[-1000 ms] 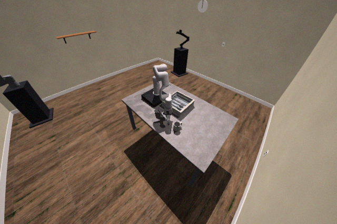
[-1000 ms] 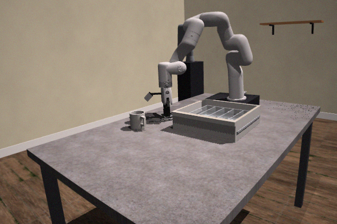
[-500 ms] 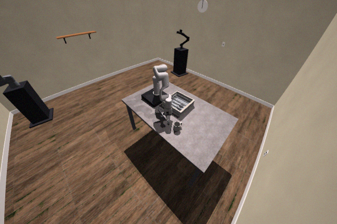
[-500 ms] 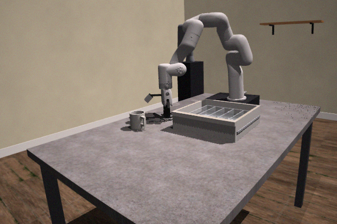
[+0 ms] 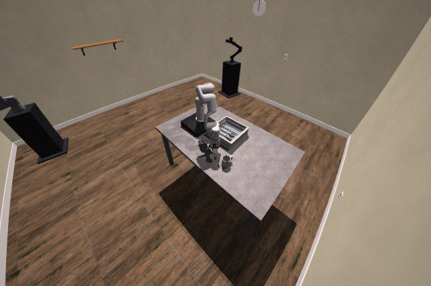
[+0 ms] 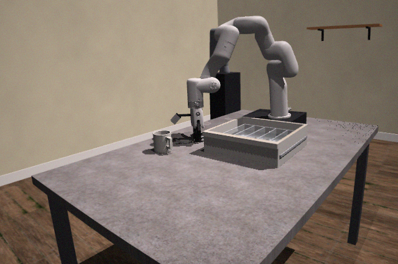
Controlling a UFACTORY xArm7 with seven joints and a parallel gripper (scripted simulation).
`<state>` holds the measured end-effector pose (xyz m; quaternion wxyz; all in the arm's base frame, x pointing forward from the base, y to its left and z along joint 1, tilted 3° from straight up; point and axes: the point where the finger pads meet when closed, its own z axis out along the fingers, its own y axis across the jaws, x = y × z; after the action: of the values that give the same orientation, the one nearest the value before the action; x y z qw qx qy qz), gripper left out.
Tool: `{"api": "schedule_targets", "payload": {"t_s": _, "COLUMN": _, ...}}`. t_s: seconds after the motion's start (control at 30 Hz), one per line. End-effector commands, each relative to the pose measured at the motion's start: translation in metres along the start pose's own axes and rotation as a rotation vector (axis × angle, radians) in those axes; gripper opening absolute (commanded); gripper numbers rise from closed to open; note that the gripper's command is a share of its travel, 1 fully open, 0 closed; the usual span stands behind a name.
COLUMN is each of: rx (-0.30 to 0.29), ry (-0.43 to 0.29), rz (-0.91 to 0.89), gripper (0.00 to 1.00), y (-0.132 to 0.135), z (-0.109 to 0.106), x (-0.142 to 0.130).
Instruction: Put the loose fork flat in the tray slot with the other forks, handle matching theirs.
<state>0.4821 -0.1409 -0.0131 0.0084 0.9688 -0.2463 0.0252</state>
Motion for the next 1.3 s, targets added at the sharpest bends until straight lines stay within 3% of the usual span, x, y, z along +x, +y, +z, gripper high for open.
{"api": "schedule_targets", "payload": {"t_s": 0.0, "rx": 0.001, "ry": 0.004, "rz": 0.0, "gripper": 0.3, "y": -0.0004, "z": 0.0032, "x": 0.0018}}
{"api": "schedule_targets", "payload": {"t_s": 0.93, "rx": 0.001, "ry": 0.004, "rz": 0.0, "gripper": 0.3, "y": -0.0004, "z": 0.0049, "x": 0.0018}}
{"api": "schedule_targets", "payload": {"t_s": 0.97, "rx": 0.001, "ry": 0.004, "rz": 0.0, "gripper": 0.05, "y": -0.0004, "z": 0.0049, "x": 0.0018}}
{"api": "schedule_targets", "payload": {"t_s": 1.27, "rx": 0.001, "ry": 0.004, "rz": 0.0, "gripper": 0.05, "y": -0.0004, "z": 0.0049, "x": 0.0018}}
